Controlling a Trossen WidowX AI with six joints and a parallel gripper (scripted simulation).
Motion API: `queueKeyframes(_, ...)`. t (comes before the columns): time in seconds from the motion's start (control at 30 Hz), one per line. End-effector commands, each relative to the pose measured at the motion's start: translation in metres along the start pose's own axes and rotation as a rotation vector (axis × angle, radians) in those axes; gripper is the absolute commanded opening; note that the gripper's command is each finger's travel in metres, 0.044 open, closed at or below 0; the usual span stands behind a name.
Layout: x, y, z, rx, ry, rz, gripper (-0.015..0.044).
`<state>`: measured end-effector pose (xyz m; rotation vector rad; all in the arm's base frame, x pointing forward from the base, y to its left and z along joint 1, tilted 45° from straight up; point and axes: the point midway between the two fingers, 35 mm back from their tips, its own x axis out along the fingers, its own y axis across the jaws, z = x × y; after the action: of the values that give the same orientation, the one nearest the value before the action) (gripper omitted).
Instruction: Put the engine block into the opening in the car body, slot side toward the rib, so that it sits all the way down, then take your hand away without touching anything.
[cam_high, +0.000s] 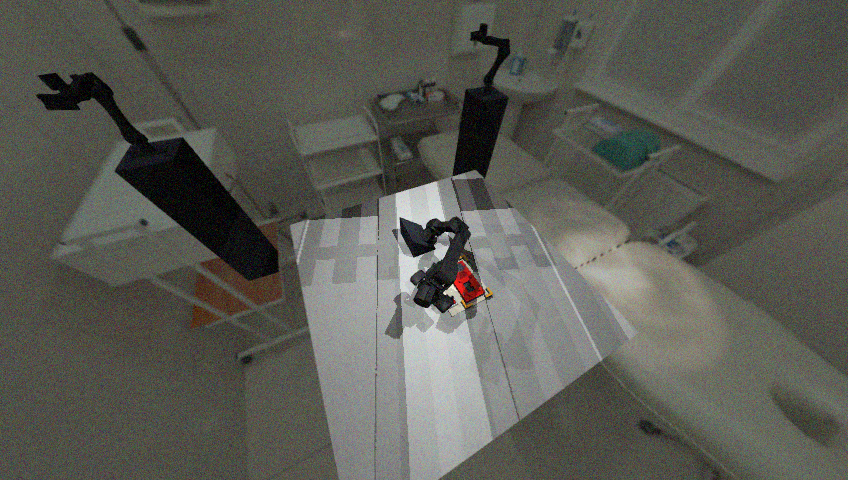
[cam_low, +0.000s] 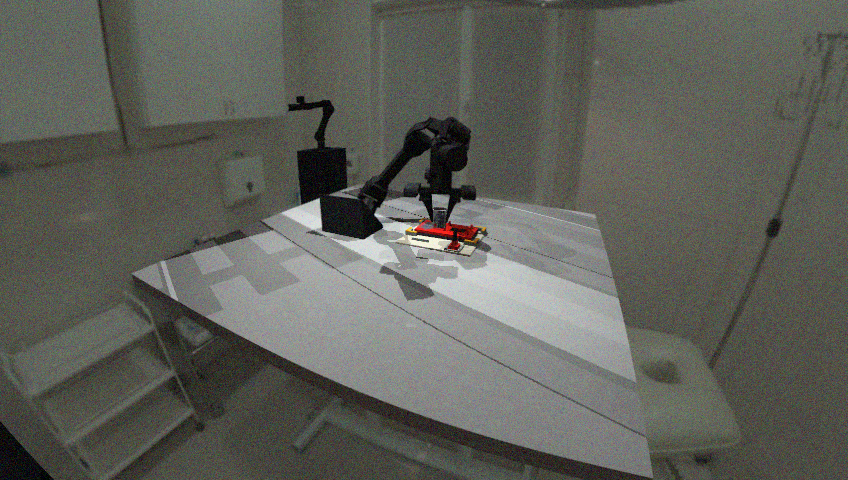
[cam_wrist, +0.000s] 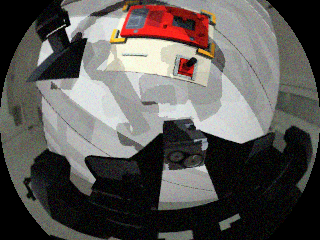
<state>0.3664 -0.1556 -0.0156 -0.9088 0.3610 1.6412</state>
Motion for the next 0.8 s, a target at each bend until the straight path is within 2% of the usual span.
queueKeyframes(0.0, 0.002, 0.002, -0.001, -0.007, 0.002, 0.003, 0.0)
queueKeyframes(0.3, 0.001, 0.0, 0.003, -0.008, 0.112, 0.006, 0.0)
queueKeyframes(0.77, 0.008, -0.001, 0.016, -0.01, 0.555, 0.022, 0.0)
